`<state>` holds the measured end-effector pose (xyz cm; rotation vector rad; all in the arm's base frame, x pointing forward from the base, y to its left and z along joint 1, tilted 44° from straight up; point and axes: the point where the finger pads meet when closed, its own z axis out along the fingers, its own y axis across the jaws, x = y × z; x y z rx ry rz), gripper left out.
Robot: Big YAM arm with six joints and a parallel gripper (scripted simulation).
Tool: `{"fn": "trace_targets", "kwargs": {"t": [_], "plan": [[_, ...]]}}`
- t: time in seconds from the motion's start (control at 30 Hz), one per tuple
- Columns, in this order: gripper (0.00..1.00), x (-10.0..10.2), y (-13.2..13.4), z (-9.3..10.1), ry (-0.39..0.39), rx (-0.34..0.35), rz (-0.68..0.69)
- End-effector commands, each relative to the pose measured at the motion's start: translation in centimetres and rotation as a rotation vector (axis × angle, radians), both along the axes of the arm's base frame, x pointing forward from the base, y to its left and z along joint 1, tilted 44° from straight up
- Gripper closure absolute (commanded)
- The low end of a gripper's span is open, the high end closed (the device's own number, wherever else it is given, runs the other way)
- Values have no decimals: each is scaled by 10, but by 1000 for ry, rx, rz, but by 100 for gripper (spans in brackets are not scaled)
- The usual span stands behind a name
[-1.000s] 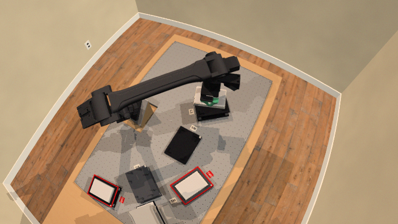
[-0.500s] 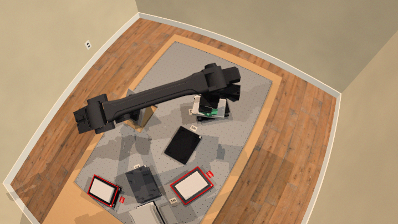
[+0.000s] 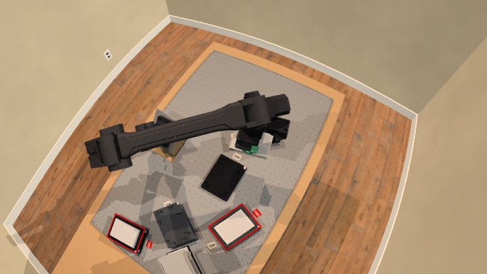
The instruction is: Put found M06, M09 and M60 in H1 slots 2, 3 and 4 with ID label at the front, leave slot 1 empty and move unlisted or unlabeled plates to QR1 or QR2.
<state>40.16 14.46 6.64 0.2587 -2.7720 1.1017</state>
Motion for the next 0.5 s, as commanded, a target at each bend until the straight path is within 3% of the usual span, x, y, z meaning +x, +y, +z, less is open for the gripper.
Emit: {"fn": "trace_targets", "kwargs": {"t": [0.0,0.07,0.13,0.3,0.47], "plan": [[14,5,-11,18,-67,7,-65],[14,17,-6,25,-112,29,-78],[14,6,-18,24,-103,4,-101],[14,9,-29,38,-157,3,-153],[14,8,-42,48,-139,1,-137]]}}
